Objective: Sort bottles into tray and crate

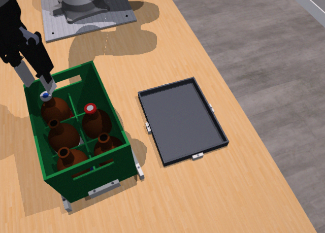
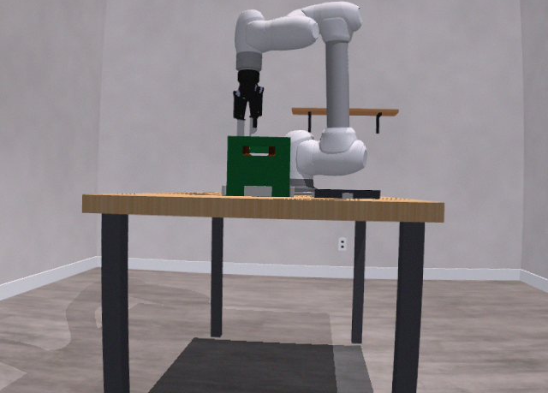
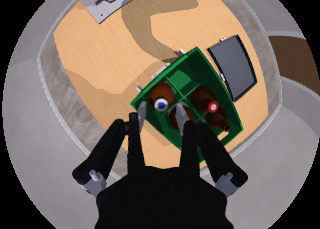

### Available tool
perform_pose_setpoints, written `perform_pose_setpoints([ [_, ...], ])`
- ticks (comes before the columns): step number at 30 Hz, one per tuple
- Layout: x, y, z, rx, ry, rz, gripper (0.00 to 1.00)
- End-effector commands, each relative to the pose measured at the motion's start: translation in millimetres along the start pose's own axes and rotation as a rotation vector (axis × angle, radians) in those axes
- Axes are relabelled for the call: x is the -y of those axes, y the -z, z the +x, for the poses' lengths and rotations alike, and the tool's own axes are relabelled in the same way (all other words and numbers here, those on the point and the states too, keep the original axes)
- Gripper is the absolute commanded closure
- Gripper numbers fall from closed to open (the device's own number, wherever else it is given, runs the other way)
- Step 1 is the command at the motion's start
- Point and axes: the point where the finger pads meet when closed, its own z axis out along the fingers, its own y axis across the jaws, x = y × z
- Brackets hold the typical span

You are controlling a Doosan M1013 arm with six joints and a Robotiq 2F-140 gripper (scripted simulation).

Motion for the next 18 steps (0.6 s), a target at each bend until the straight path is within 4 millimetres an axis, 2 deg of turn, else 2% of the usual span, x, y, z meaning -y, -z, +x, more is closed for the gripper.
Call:
perform_pose_setpoints([
  [1, -0.8, -8.2, 0.6, -0.001, 0.003, -0.002, 0.62],
  [11, -2.6, -26.5, 1.1, 0.0, 0.012, -0.008, 0.62],
  [18, -1.2, -22.4, 0.5, 0.003, 0.008, -0.004, 0.62],
])
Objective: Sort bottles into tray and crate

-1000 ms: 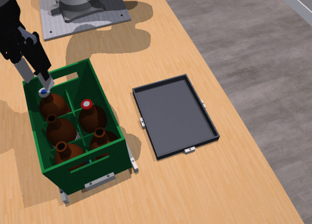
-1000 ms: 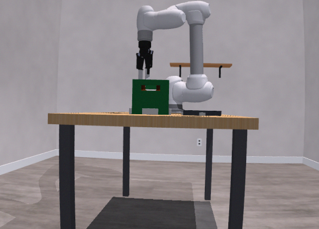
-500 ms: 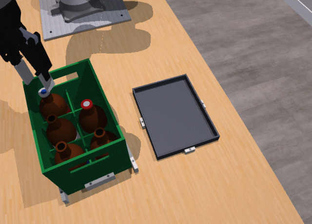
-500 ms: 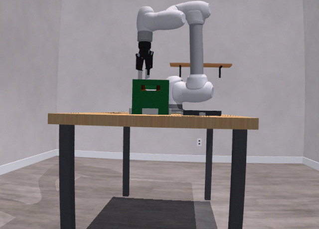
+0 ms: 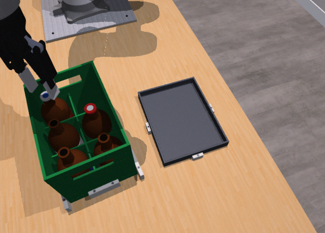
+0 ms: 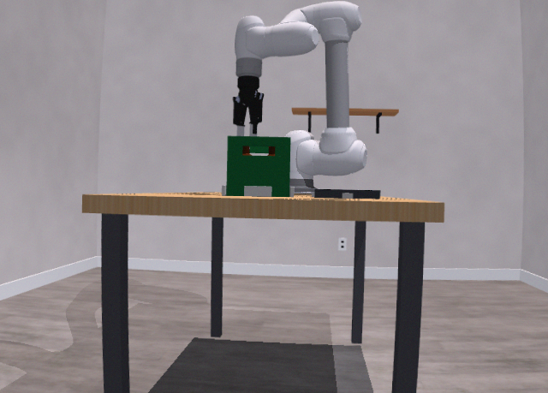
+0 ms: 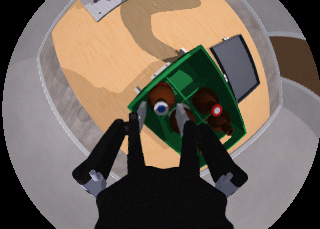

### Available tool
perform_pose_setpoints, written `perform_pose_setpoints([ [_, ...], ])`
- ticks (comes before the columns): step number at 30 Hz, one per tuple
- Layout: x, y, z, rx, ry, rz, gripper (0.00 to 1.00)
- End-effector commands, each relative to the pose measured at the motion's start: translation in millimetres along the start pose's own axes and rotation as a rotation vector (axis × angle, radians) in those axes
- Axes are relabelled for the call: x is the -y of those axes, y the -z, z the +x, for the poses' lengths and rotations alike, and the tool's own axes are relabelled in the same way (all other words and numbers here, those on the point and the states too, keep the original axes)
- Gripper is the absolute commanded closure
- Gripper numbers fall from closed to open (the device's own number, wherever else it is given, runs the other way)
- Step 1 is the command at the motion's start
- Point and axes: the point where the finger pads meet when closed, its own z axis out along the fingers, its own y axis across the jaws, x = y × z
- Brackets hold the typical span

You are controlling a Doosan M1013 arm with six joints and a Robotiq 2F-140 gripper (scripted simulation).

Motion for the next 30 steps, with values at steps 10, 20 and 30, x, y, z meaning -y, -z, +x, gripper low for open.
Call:
perform_pose_setpoints([
  [10, -3.3, -5.4, 1.7, -0.004, 0.007, -0.006, 0.62],
  [20, -2.4, -4.6, 1.2, -0.002, 0.004, -0.003, 0.62],
  [30, -1.4, -3.7, 0.6, 0.001, 0.002, -0.001, 0.62],
])
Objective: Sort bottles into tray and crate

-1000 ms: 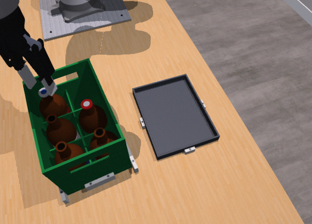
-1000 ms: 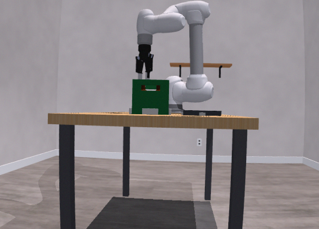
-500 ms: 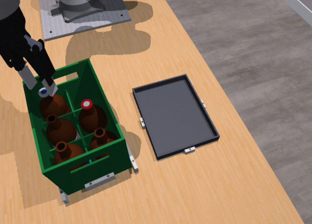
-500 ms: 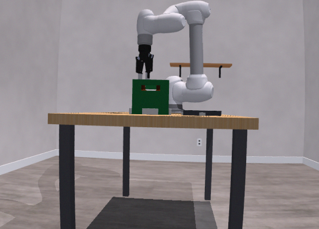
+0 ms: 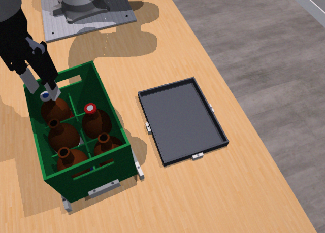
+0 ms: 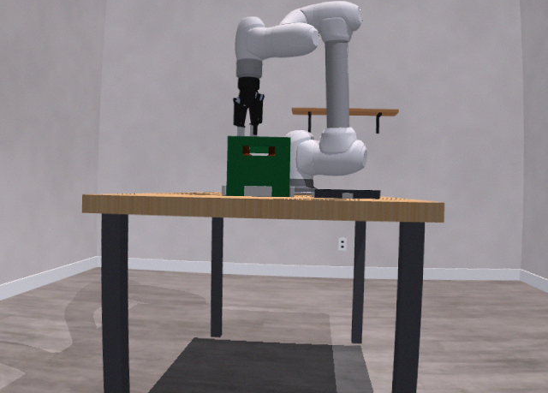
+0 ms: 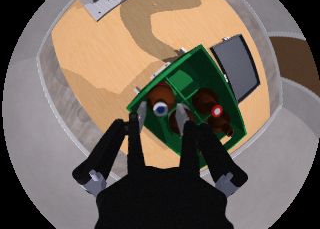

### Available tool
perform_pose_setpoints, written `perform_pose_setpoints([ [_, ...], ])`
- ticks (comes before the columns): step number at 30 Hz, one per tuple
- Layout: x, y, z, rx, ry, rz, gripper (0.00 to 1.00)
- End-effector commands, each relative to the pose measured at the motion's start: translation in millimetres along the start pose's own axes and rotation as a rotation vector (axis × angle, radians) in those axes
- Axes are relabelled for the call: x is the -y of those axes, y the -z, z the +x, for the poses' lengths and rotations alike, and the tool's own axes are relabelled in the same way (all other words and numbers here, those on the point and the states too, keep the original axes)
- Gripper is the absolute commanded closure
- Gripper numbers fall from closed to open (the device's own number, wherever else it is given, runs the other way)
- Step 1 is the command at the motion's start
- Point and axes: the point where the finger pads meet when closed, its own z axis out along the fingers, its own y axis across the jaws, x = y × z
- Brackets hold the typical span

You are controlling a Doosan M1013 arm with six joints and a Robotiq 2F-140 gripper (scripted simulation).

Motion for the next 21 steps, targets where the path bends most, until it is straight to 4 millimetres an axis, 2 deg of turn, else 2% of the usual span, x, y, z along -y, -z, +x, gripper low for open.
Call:
perform_pose_setpoints([
  [1, -0.3, -0.5, 0.2, -0.001, 0.001, -0.001, 0.62],
  [21, -0.4, -7.6, 0.4, -0.002, 0.002, -0.002, 0.62],
])
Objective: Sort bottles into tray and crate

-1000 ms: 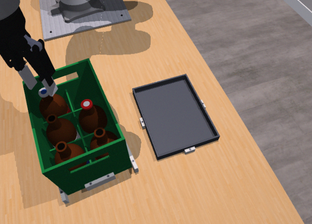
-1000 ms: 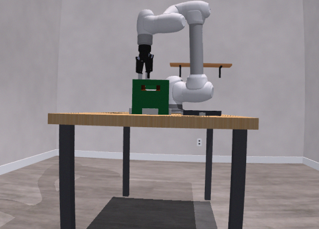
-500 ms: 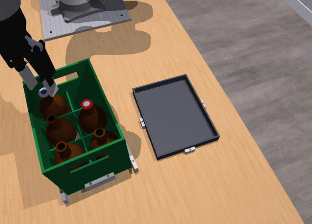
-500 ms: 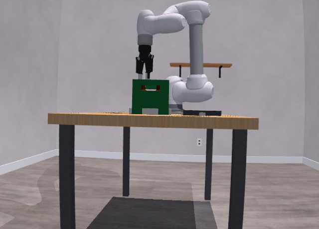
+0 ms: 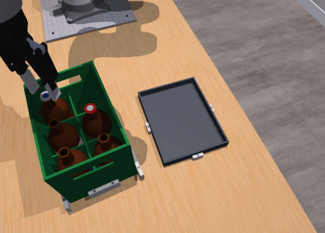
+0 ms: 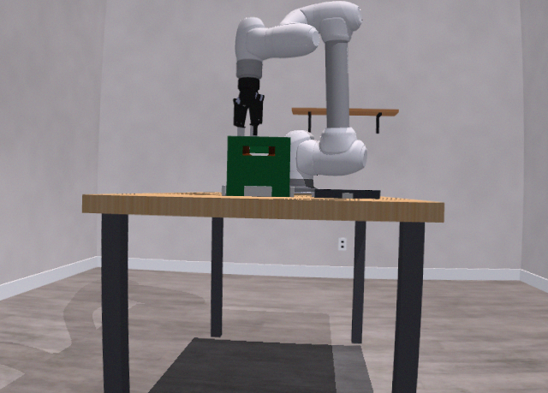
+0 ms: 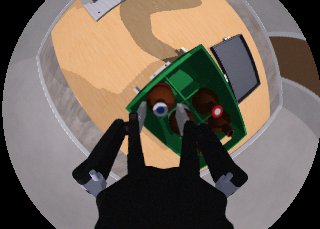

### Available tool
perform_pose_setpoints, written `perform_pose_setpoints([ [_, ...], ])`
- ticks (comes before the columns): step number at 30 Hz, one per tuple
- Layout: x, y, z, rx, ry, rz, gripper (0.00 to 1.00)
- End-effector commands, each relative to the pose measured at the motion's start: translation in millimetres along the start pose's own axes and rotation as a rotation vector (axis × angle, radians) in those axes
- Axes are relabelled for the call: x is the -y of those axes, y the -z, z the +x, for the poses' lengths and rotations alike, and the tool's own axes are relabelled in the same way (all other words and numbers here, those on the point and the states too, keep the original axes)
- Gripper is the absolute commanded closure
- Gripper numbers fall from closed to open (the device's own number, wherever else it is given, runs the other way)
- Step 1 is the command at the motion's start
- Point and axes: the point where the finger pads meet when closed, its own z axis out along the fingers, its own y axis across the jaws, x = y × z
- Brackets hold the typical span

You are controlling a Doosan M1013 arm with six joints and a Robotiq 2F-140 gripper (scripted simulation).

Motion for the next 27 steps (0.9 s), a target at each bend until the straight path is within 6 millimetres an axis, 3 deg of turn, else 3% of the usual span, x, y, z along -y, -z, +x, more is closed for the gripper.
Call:
perform_pose_setpoints([
  [1, 0.0, -7.2, 0.5, -0.003, 0.002, -0.002, 0.62],
  [27, -0.5, -33.7, 1.1, -0.006, 0.004, -0.004, 0.62],
])
